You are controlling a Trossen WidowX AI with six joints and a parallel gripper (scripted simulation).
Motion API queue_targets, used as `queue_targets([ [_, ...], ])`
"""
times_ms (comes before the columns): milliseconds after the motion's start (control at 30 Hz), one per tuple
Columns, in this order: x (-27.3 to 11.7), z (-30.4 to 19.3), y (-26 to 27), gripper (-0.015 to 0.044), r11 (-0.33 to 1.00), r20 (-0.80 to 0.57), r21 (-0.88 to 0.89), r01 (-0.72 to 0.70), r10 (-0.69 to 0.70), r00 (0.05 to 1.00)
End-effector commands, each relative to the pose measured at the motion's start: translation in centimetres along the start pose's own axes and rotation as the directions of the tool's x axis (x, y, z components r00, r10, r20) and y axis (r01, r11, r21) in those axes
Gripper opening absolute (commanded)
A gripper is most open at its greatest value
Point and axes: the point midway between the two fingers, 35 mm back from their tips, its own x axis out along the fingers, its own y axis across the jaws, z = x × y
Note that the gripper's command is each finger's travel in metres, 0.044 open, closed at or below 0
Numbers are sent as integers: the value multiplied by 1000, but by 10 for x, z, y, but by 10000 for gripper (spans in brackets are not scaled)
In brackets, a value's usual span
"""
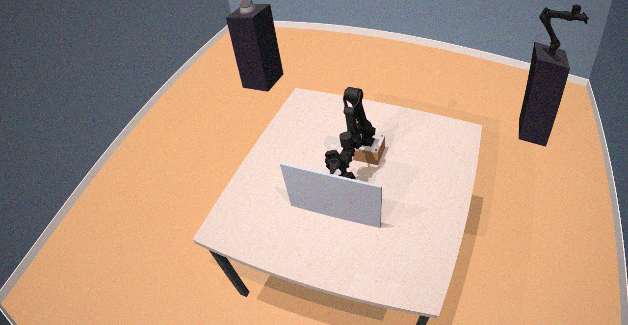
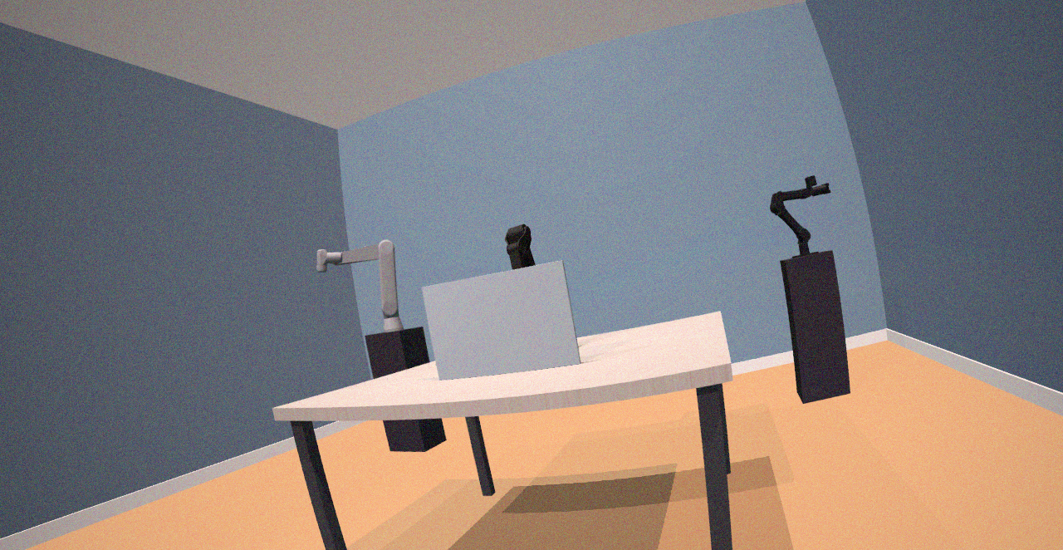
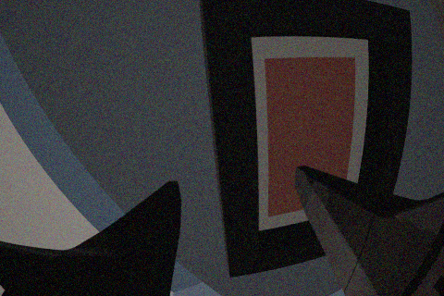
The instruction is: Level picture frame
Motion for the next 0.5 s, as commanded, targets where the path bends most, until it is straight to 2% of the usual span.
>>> queue_targets([
  [0, 7, 1, 0, 260, 1000, 4, 6, -2, 2, 1000],
  [467, 28, 0, 1, 260, 1000, 3, 6, -3, 3, 1000],
])
